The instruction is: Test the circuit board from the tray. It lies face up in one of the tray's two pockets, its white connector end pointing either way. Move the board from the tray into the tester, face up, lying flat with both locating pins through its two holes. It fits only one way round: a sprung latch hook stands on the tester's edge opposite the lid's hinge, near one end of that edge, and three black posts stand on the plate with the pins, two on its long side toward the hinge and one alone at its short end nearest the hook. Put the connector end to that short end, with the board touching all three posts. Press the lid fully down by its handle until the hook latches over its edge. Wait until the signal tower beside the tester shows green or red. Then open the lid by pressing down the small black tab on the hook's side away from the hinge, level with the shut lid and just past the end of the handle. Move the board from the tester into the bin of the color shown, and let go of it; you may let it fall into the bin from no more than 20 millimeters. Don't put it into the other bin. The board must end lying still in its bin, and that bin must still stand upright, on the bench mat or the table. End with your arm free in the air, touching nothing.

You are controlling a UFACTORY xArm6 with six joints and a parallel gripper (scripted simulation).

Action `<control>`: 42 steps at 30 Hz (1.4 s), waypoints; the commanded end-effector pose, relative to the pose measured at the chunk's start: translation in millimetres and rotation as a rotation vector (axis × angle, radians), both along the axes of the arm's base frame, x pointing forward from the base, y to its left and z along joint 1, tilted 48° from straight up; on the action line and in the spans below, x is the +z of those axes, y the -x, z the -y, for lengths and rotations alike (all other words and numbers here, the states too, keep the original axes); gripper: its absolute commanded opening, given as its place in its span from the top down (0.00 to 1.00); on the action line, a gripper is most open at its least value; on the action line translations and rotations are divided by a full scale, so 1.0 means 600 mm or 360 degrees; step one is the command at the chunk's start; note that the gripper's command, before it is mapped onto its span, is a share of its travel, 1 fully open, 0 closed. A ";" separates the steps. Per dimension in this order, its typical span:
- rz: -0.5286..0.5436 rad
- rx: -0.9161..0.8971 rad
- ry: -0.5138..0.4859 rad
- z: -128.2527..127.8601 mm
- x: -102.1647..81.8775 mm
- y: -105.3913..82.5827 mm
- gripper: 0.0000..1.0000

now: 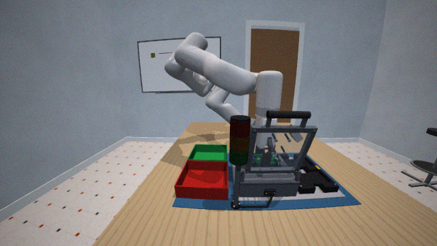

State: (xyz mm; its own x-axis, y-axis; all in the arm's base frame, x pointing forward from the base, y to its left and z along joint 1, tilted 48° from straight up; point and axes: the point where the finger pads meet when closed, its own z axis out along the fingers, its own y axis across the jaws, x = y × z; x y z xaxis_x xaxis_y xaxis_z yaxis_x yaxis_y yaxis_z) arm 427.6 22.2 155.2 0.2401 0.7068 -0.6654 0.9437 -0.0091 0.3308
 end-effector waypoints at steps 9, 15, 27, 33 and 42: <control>0.0007 0.0003 -0.0003 -0.002 0.002 -0.003 0.21; 0.0007 0.0003 -0.0003 -0.001 0.002 -0.003 0.21; 0.0007 0.0003 -0.0003 -0.002 0.002 -0.003 0.21; 0.0007 0.0003 -0.0003 -0.003 0.004 -0.002 0.21; 0.0007 0.0003 -0.0003 -0.011 0.011 0.000 0.21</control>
